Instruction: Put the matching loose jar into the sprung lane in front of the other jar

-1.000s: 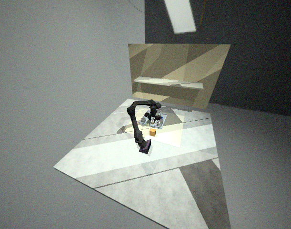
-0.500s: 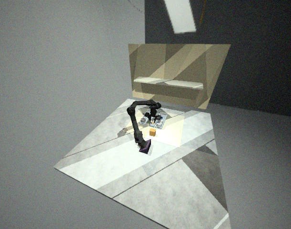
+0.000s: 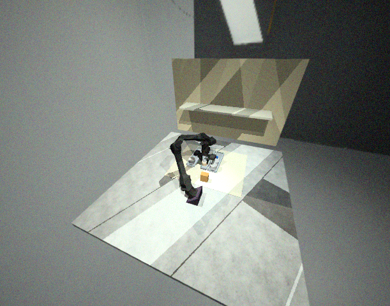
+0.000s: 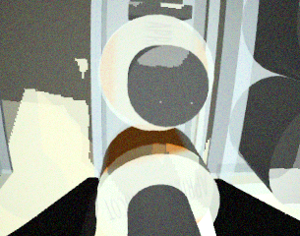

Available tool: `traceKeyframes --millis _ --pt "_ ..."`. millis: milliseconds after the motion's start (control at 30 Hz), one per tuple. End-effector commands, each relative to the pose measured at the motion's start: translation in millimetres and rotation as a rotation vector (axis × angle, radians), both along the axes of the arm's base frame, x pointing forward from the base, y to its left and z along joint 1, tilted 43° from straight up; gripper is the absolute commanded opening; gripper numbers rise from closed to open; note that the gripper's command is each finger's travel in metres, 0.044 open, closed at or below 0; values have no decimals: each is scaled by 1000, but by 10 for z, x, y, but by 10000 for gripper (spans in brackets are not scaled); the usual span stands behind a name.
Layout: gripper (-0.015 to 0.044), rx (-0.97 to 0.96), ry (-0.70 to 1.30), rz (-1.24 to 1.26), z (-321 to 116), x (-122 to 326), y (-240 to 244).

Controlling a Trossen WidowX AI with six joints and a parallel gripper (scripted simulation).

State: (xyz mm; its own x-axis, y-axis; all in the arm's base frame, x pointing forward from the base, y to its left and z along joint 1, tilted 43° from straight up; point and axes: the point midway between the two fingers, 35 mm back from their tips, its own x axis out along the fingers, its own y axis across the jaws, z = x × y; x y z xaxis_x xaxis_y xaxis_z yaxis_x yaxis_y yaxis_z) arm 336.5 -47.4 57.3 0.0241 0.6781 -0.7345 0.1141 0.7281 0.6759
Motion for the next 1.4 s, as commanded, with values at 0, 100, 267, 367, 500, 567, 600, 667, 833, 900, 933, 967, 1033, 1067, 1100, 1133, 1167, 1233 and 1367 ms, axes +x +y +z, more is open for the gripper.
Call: traceKeyframes --millis 0,100,267,367,500,567,600,667,833,900,933,967,1033,1067,1100,1133,1167,1233,1367 --pt "0 0 -34 -11 46 93 -22" --pt "0 0 -34 -11 46 97 -23" --pt "0 0 -34 -11 46 103 -23" --pt "0 0 -34 -11 46 107 -24" --pt "0 0 -34 -11 46 113 -24" --pt "0 0 -34 -11 46 115 -25" --pt "0 0 -34 -11 46 117 -25" --pt "0 0 -34 -11 46 119 -25" --pt "0 0 -34 -11 45 123 -24" --pt "0 0 -34 -11 42 124 -22" --pt "0 0 -34 -11 40 124 -20" --pt "0 0 -34 -11 38 125 -18" --pt "0 0 -34 -11 33 125 -14" --pt "0 0 -34 -11 30 126 -12" --pt "0 0 -34 -11 28 126 -10" --pt "0 0 -34 -11 26 126 -7" --pt "0 0 -34 -11 23 126 -5" --pt "0 0 -34 -11 18 127 -1" --pt "0 0 -34 -11 9 128 8"
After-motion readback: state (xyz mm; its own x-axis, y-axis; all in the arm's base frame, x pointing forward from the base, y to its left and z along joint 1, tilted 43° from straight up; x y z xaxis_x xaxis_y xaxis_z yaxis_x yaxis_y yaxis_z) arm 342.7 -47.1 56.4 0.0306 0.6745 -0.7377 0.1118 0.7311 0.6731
